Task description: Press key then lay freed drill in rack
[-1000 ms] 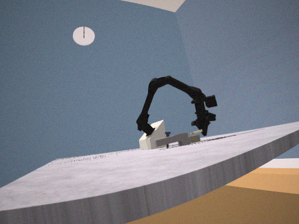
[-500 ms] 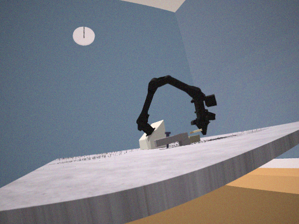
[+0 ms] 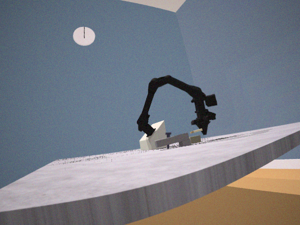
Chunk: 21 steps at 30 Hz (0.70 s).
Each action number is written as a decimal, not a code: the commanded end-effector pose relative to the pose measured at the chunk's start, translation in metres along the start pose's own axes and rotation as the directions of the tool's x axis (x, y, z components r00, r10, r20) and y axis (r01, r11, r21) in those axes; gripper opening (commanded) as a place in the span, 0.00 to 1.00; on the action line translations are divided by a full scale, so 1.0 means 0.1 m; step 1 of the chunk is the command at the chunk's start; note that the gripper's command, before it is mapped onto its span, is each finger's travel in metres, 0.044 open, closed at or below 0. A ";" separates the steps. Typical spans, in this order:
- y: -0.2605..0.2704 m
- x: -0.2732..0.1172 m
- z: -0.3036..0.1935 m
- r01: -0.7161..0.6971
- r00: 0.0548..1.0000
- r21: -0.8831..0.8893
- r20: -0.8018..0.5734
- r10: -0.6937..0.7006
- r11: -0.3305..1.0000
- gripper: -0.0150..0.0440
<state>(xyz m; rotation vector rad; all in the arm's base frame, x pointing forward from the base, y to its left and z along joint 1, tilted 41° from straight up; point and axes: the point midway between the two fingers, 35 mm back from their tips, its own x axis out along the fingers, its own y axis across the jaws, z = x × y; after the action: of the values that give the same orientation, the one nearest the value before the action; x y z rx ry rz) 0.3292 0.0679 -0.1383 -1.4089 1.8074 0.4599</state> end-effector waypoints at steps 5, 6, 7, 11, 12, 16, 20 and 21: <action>0.00 -0.05 0.00 -0.002 1.000 0.008 0.006 0.002 1.000 0.25; 0.00 -0.05 0.00 -0.002 1.000 0.008 0.006 0.002 1.000 0.25; 0.00 -0.05 0.00 -0.002 1.000 0.008 0.006 0.002 1.000 0.25; 0.00 -0.07 0.00 -0.002 1.000 0.008 0.006 0.002 1.000 0.25; 0.00 -0.07 0.00 -0.002 1.000 0.008 0.006 0.002 1.000 0.25; 0.00 -0.08 -0.01 -0.002 1.000 0.008 0.006 0.002 1.000 0.25; 0.00 -0.10 -0.01 -0.002 1.000 0.008 0.006 0.002 1.000 0.25; 0.00 -0.10 -0.01 -0.002 1.000 0.008 0.006 0.002 1.000 0.25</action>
<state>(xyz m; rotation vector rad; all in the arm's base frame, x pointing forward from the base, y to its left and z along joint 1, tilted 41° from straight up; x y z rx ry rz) 0.3288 0.0721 -0.1328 -1.4087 1.8071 0.4602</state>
